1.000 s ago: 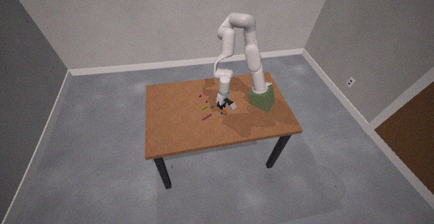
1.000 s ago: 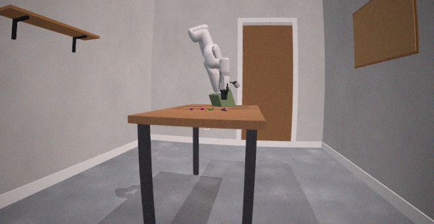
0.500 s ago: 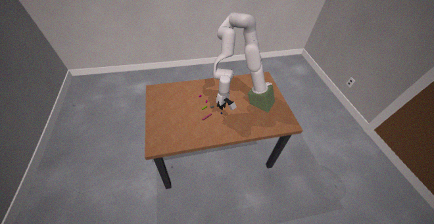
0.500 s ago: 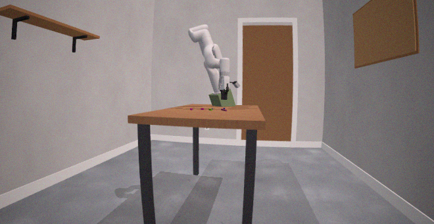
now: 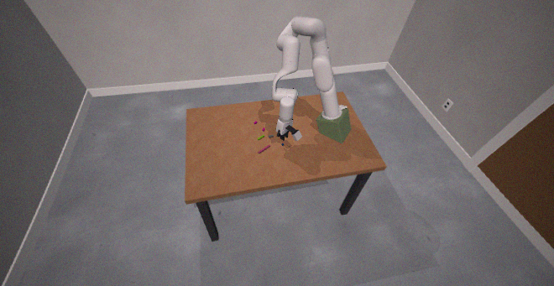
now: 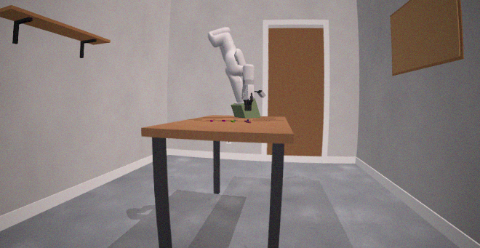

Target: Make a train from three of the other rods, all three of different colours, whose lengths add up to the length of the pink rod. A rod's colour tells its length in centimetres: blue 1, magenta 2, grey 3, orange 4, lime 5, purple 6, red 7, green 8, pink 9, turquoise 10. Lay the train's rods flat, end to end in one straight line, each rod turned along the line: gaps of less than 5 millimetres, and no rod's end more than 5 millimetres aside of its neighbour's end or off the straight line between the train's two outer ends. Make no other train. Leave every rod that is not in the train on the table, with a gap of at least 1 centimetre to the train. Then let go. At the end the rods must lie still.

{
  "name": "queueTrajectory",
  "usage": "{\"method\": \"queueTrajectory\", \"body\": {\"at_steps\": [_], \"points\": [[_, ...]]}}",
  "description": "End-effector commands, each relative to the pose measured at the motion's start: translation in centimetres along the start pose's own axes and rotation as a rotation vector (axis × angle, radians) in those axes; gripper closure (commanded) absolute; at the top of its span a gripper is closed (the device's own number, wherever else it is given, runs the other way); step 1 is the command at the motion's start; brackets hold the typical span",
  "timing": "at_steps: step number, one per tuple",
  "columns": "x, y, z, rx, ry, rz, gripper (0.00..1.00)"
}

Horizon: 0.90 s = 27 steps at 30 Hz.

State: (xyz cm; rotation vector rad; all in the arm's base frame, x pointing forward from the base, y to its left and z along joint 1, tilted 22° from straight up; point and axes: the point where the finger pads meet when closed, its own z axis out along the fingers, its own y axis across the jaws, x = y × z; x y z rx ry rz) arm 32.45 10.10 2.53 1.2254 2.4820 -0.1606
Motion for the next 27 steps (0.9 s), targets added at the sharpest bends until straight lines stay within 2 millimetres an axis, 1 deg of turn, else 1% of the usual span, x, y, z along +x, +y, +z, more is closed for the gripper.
{"method": "queueTrajectory", "body": {"at_steps": [1,10,25,27], "points": [[0.0,0.1,0.1,-0.003,-0.001,0.000,0.76],[-0.1,0.2,0.6,-0.007,-0.003,0.002,0.76],[-0.1,0.3,3.6,-0.007,-0.003,0.001,0.76],[-0.1,0.3,3.6,-0.007,-0.003,0.001,0.76]]}}
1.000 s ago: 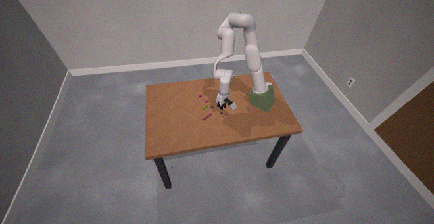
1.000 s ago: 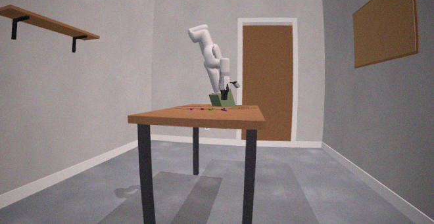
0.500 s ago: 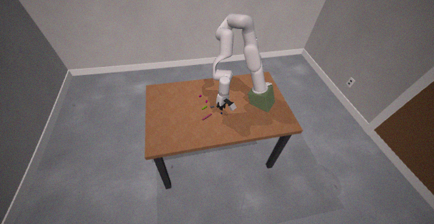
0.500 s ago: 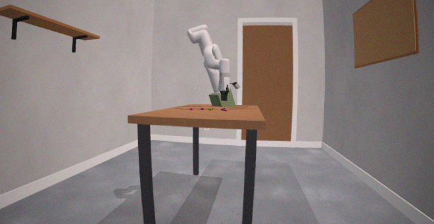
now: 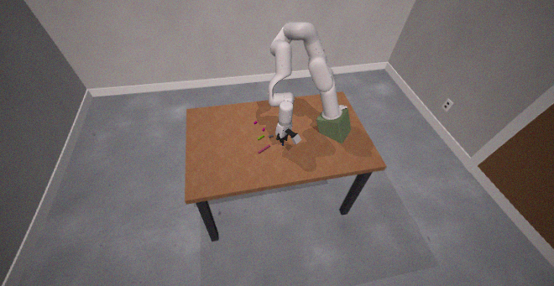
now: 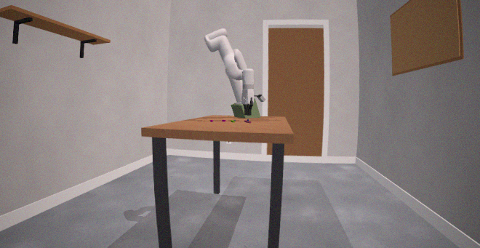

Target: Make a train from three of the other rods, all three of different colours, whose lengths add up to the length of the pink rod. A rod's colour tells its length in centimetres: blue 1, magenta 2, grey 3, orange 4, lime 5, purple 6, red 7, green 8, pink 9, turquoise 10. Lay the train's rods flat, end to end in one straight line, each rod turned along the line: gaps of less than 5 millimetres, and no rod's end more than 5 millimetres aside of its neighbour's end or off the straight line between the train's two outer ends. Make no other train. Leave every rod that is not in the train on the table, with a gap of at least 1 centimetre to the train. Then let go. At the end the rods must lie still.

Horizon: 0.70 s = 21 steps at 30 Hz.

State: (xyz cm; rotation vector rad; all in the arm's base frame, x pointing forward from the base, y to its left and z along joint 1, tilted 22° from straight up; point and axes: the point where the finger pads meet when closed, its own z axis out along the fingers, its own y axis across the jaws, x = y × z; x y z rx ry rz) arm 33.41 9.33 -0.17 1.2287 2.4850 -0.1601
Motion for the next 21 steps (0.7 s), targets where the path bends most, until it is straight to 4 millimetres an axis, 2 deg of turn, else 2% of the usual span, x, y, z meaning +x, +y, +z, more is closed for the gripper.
{"method": "queueTrajectory", "body": {"at_steps": [1,10,21], "points": [[0.0,0.2,0.9,-0.009,-0.007,0.000,0.76],[0.0,0.2,2.1,-0.009,-0.007,0.000,0.76],[0.0,0.2,2.2,-0.009,-0.007,0.000,0.76]]}}
